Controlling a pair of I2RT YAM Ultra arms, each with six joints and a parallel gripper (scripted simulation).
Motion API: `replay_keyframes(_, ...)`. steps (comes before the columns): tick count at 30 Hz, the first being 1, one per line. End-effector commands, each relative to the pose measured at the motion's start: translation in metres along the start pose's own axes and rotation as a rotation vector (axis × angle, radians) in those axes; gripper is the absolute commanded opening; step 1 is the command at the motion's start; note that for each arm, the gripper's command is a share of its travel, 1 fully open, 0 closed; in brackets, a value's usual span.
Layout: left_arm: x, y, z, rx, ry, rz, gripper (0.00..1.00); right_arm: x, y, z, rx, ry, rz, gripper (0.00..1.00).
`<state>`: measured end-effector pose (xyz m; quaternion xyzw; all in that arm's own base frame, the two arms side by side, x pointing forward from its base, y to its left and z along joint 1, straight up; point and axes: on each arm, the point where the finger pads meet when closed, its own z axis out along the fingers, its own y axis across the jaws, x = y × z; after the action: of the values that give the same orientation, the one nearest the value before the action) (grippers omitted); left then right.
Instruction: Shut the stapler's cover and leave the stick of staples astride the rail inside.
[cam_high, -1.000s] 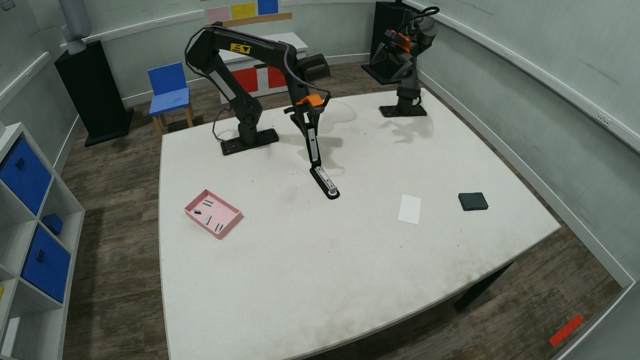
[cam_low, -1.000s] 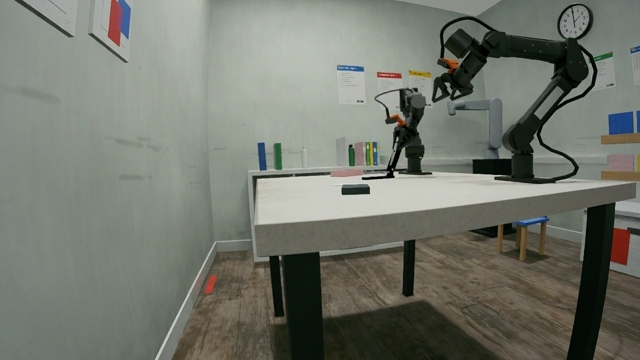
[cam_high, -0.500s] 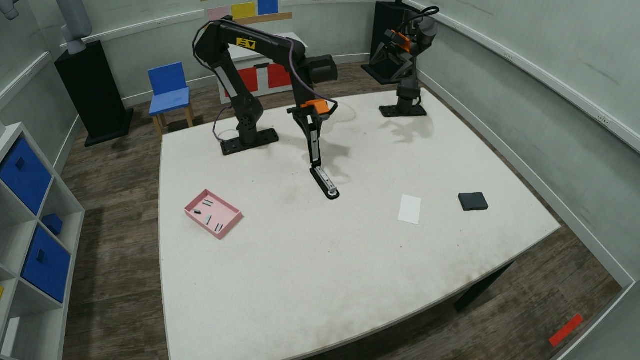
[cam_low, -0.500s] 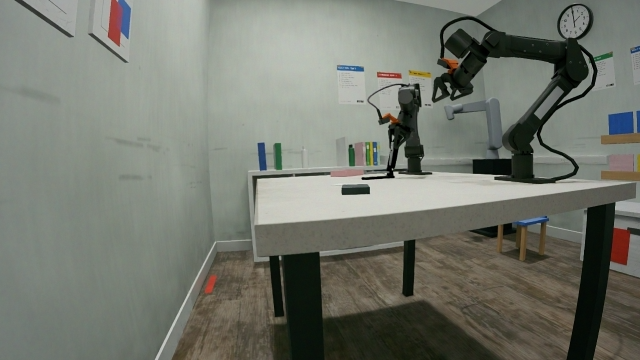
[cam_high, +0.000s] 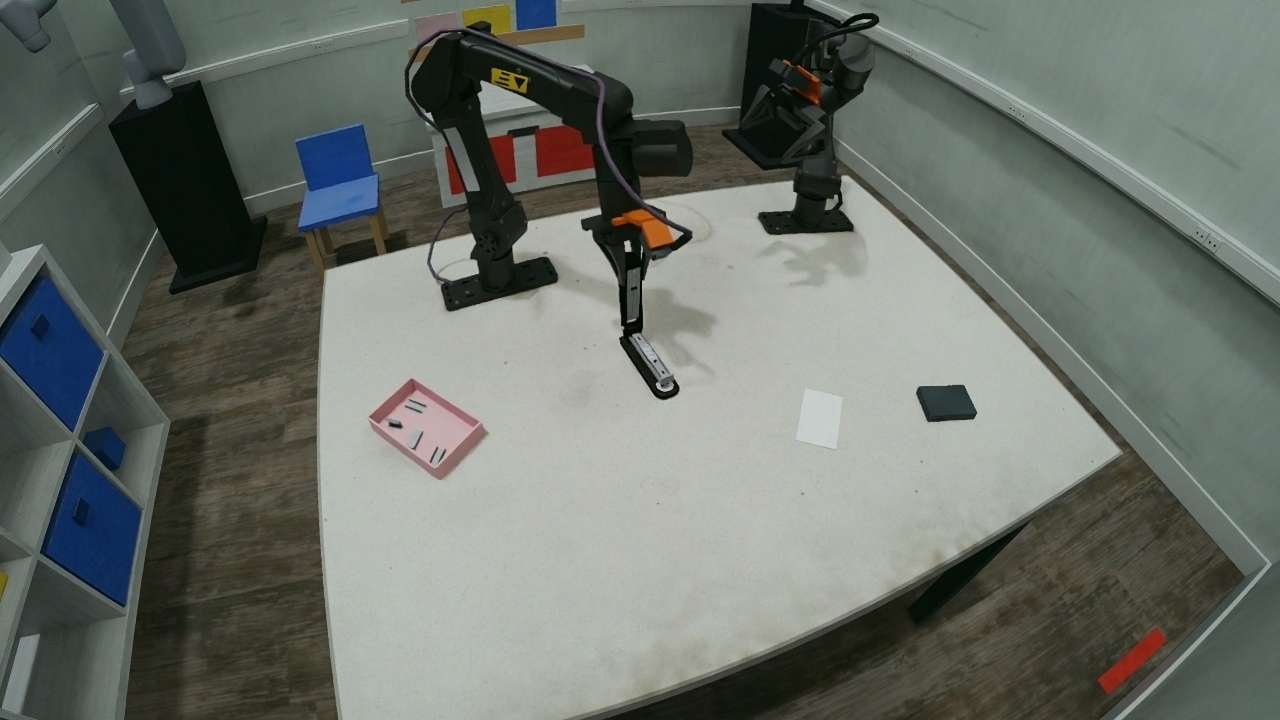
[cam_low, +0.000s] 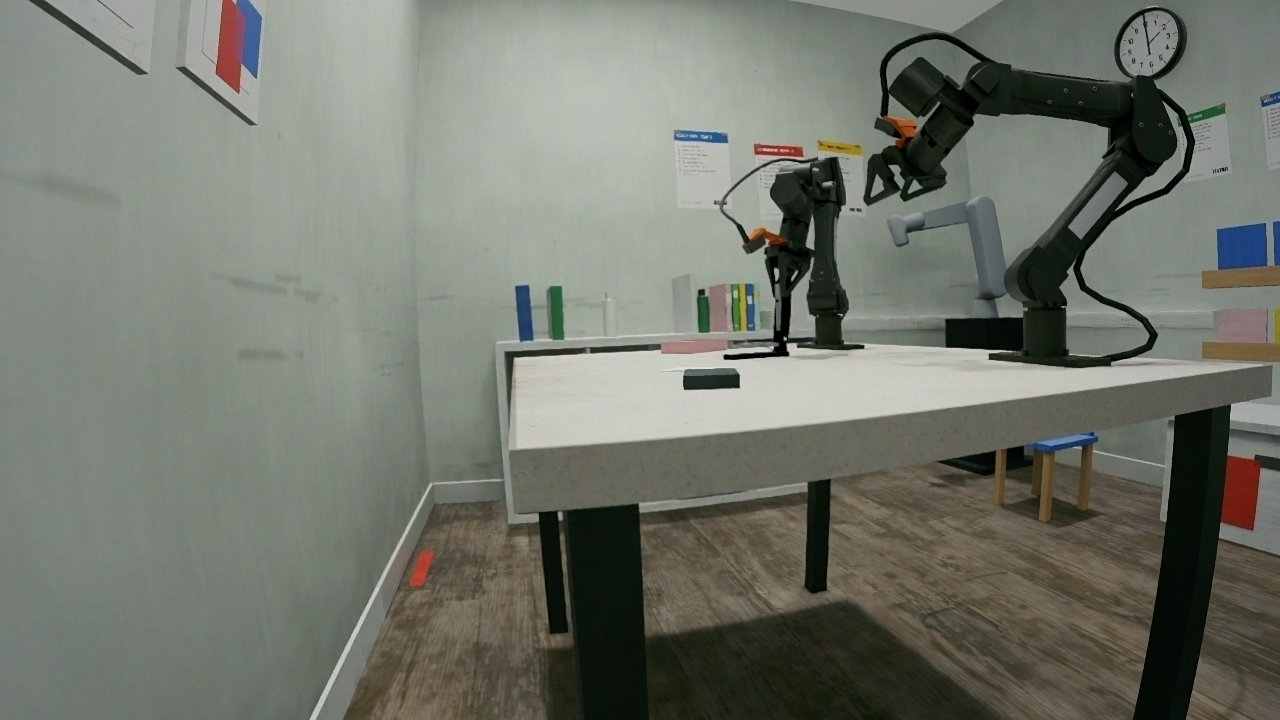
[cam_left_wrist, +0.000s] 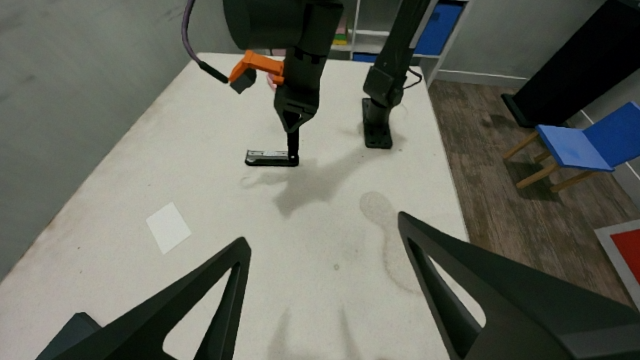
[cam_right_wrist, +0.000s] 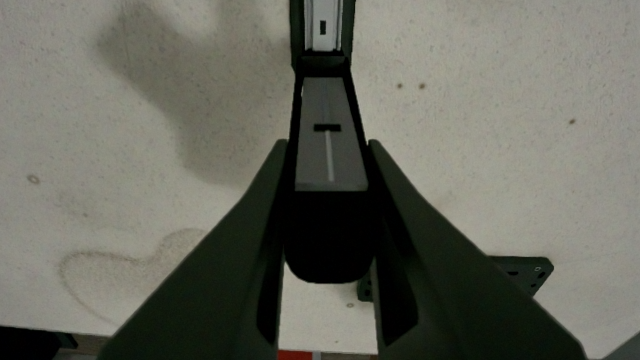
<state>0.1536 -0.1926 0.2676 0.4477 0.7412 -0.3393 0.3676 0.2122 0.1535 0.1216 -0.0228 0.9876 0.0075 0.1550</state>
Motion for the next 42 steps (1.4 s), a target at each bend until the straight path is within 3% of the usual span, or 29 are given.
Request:
replay_keyframes(1,-0.011,-0.003,-0.006,0.007,-0.026,0.020,1.00,-0.007,0.000,-0.002,-0.002,0.053,-0.014,0.00)
replay_keyframes(33,-0.011,-0.003,-0.006,0.007,-0.026,0.020,1.00,-0.035,0.000,0.013,-0.006,0.423,-0.012,0.00)
replay_keyframes(42,-0.011,-0.003,-0.006,0.007,-0.026,0.020,1.00,-0.036,-0.001,0.014,-0.001,0.427,-0.013,0.00)
